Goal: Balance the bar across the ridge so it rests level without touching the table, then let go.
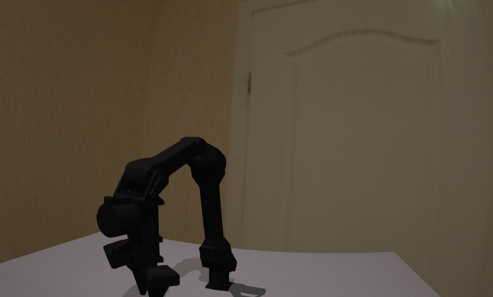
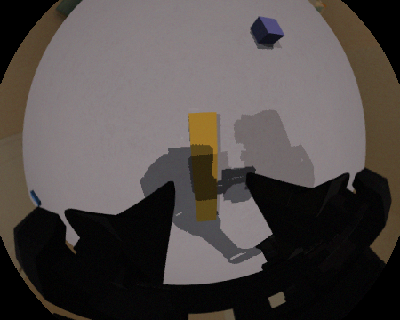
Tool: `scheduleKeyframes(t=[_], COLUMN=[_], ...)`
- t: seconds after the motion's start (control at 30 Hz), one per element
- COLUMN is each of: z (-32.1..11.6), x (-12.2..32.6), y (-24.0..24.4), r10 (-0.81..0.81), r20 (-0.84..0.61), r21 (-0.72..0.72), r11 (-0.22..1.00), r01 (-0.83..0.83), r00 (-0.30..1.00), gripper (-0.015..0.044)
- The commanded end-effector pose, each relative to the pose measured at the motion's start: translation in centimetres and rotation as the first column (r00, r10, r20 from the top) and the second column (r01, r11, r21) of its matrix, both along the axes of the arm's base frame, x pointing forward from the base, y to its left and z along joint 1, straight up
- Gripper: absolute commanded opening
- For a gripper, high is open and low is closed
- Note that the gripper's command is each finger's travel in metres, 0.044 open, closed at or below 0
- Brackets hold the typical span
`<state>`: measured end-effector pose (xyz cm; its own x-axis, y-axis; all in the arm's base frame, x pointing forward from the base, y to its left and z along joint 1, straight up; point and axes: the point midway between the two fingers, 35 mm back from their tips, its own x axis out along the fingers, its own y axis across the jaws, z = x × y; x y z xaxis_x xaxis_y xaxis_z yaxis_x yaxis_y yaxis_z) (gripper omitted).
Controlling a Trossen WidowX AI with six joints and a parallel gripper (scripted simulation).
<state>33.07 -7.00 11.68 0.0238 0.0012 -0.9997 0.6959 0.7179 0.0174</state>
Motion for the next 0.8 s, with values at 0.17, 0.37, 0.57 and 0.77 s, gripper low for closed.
scheduleKeyframes(t=[0.17,0.37,0.57,0.77], z=[-2.0,-4.2,-4.6,-5.6], x=[0.3,0.3,0.3,0.4], y=[-0.3,-0.2,-0.3,-0.3], r10=[-0.023,-0.023,-0.023,-0.023], r20=[0.004,0.004,0.004,0.004], r21=[-0.007,-0.007,-0.007,-0.007], r11=[1.0,1.0,1.0,1.0], r01=[0.024,0.024,0.024,0.024], r00=[1.0,1.0,1.0,1.0], gripper=[0.0315,0.0315,0.0315,0.0315])
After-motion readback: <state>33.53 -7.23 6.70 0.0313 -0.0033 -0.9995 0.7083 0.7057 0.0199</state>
